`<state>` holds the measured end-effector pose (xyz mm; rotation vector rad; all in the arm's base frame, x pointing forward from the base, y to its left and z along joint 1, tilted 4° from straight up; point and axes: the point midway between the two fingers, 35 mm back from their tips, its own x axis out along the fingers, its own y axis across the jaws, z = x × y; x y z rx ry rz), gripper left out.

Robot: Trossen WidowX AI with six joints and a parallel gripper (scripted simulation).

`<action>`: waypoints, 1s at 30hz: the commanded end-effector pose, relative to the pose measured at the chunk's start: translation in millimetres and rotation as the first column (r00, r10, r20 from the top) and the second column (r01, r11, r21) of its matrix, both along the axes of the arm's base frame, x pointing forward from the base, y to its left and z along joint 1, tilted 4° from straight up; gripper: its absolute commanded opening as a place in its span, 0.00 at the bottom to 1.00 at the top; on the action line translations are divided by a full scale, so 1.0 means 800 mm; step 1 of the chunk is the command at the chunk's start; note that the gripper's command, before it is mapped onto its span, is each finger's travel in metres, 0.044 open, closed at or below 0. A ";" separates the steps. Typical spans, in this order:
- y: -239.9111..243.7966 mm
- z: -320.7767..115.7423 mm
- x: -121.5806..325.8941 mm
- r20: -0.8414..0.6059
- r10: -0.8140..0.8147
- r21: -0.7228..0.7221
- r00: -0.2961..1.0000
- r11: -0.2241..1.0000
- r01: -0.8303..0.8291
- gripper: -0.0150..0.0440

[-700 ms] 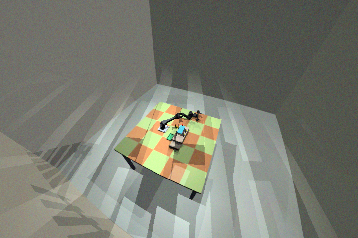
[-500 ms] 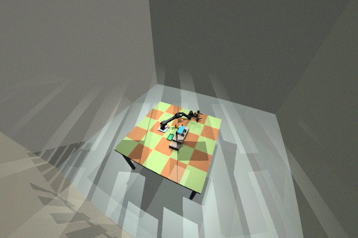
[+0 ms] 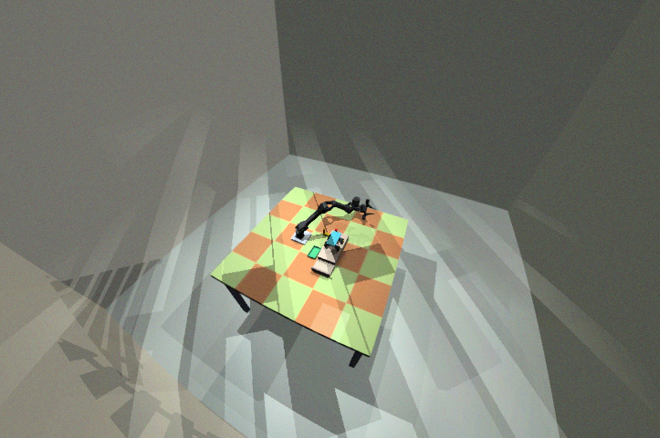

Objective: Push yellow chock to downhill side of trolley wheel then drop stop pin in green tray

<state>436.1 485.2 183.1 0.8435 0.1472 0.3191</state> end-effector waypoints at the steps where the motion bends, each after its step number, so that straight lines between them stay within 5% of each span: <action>1: -0.015 0.003 -0.009 -0.126 0.036 0.010 0.991 0.999 -0.035 0.58; 15: -0.110 -0.011 -0.074 -0.567 0.028 0.034 0.824 0.999 -0.010 0.58; 30: -0.260 -0.036 -0.204 -0.904 -0.131 -0.042 0.407 0.975 0.220 0.58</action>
